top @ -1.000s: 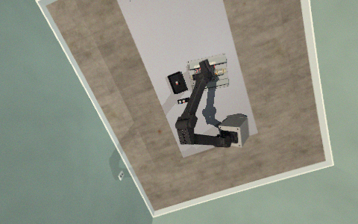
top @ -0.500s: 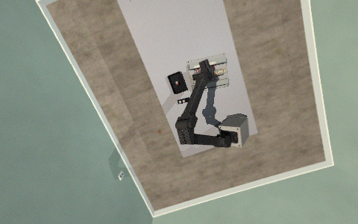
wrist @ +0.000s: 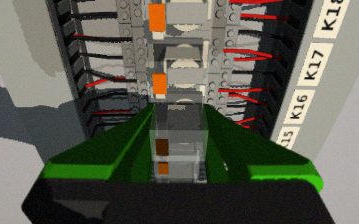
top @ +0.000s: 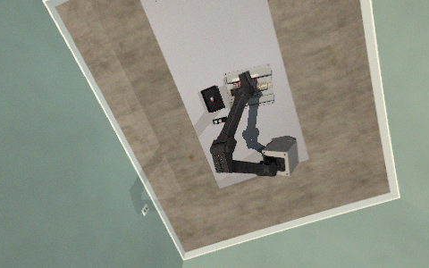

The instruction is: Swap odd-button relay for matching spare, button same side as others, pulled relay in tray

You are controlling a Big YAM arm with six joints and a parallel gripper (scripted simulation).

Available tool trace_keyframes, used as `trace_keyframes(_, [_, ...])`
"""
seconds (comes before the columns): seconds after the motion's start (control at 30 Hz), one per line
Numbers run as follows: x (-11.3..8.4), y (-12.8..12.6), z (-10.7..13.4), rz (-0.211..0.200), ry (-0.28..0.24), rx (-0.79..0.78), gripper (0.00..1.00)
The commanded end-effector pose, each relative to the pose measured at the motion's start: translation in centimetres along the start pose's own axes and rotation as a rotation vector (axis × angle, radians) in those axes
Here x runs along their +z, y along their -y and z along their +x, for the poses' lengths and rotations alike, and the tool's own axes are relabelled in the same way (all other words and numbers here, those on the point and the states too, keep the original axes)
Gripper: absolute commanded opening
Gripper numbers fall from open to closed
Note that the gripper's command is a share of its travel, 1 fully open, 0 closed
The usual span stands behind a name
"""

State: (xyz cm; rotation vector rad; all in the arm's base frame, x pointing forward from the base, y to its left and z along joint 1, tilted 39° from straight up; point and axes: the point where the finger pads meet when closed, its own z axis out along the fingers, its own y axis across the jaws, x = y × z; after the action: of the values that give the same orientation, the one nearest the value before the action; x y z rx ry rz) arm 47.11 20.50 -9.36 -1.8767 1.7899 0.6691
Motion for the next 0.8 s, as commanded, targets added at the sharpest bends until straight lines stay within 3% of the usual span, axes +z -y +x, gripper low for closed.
trace_keyframes(0.0, [-2.07,1.06,0.5,0.034,0.002,0.006,0.0])
trace_keyframes(0.77, [-2.2,1.4,0.35,0.039,0.003,0.003,0.0])
